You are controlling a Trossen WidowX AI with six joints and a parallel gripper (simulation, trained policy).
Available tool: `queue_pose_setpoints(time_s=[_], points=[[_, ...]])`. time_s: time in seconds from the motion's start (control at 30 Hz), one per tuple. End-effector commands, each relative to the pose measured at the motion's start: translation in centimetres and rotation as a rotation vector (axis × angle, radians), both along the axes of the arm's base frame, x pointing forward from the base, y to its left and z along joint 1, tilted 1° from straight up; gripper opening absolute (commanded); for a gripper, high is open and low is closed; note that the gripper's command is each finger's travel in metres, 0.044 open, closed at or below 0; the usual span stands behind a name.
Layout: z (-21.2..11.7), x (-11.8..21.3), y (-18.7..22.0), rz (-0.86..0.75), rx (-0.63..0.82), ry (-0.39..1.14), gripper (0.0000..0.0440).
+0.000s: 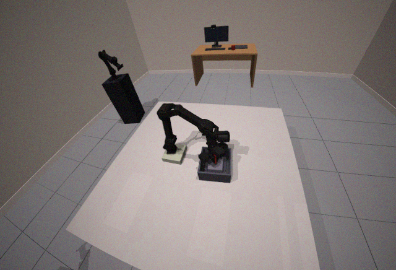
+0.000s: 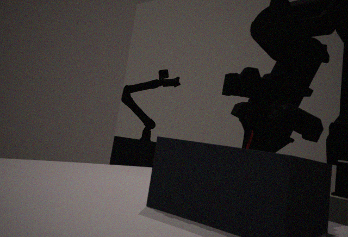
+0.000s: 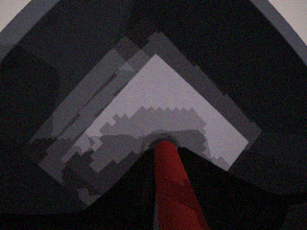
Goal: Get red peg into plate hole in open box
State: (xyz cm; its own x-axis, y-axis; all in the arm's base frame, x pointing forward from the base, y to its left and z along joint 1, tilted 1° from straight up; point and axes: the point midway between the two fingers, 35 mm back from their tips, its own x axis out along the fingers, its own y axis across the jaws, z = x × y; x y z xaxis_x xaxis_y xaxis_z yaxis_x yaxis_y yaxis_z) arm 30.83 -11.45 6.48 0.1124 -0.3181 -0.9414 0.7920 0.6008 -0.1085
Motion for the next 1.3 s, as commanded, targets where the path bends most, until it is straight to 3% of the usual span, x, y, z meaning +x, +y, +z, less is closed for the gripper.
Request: queue_pose_setpoints(time_s=[0.0,0.07,0.17,0.53,1.0,1.27], points=[[-1.0,0.0,-0.2,0.035,0.026,0.021,0.0114],[-1.4,0.1,-0.3,0.036,0.038,0.026,0.0157],[-1.2,0.6,-0.7,0.064,0.041,0.028,0.0164],[0.7,4.4,-1.5,0.099,0.092,-0.017,0.0440],[4.9,10.0,-0.5,0.172,0.176,-0.124,0.0440],[5.0,10.2,-0.4,0.174,0.177,-0.128,0.0440]])
